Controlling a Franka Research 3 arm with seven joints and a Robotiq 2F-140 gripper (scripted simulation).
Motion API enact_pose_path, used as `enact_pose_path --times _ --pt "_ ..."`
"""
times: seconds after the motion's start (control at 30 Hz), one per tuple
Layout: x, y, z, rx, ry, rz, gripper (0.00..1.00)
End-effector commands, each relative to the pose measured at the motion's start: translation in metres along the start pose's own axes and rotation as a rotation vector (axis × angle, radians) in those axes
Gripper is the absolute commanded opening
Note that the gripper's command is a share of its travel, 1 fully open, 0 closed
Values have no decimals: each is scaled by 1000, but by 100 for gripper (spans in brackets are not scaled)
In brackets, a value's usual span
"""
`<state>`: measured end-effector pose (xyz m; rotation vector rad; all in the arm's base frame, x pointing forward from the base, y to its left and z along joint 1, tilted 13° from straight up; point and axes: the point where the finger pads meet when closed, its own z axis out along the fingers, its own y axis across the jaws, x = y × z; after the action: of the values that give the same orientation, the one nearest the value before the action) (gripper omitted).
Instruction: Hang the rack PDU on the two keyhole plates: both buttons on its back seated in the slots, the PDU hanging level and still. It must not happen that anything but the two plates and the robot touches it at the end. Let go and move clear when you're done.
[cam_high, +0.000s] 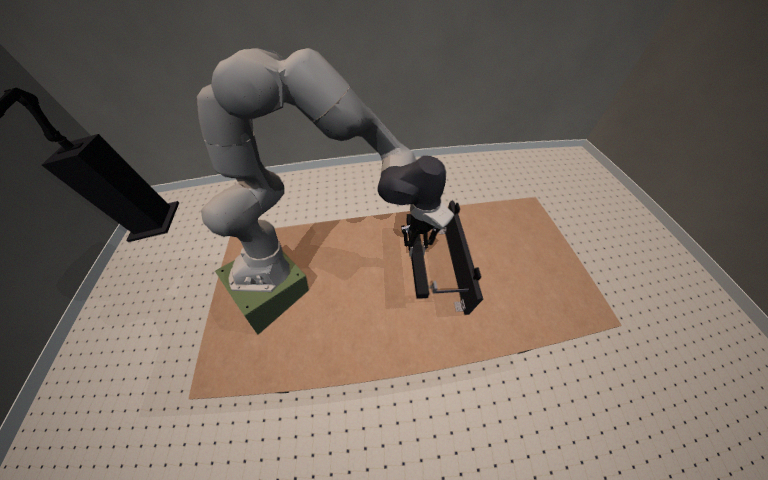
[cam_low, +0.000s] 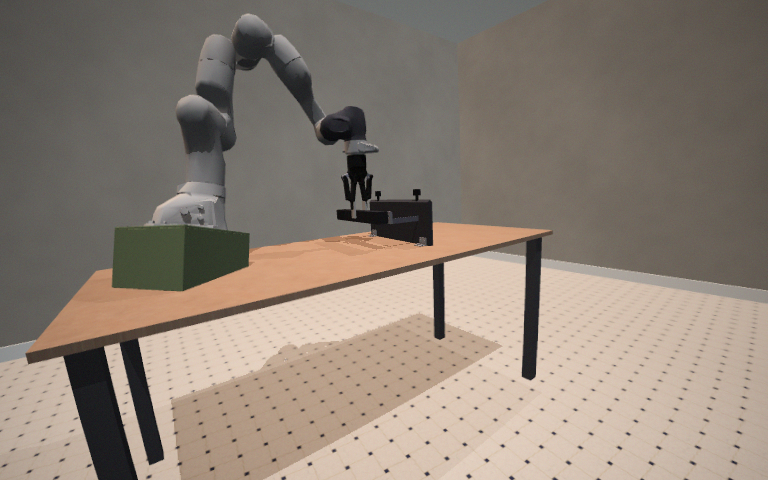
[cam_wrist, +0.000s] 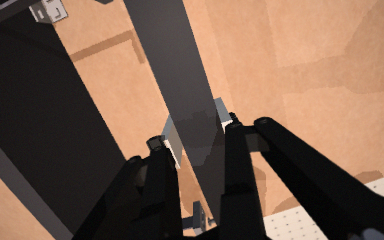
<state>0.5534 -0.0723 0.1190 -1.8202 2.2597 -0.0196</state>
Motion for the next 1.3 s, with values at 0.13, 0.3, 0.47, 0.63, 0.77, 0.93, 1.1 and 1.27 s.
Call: enact_pose_path --times 0.13,0.3,0.47,0.63,0.77,0.93,1.1,1.27 --pt "1 -3 -1 0 -1 2 0" --pt "1 -4 -1 -1 -1 2 0" --pt "1 -9 0 -1 -1 2 0" --pt "1 -13 0 -1 -1 2 0" --pt "2 -17 0 -1 -1 2 0" --pt "2 -19 0 -1 -1 2 0" --pt "2 -21 0 -1 -1 2 0" --pt "2 -21 0 -1 -1 2 0"
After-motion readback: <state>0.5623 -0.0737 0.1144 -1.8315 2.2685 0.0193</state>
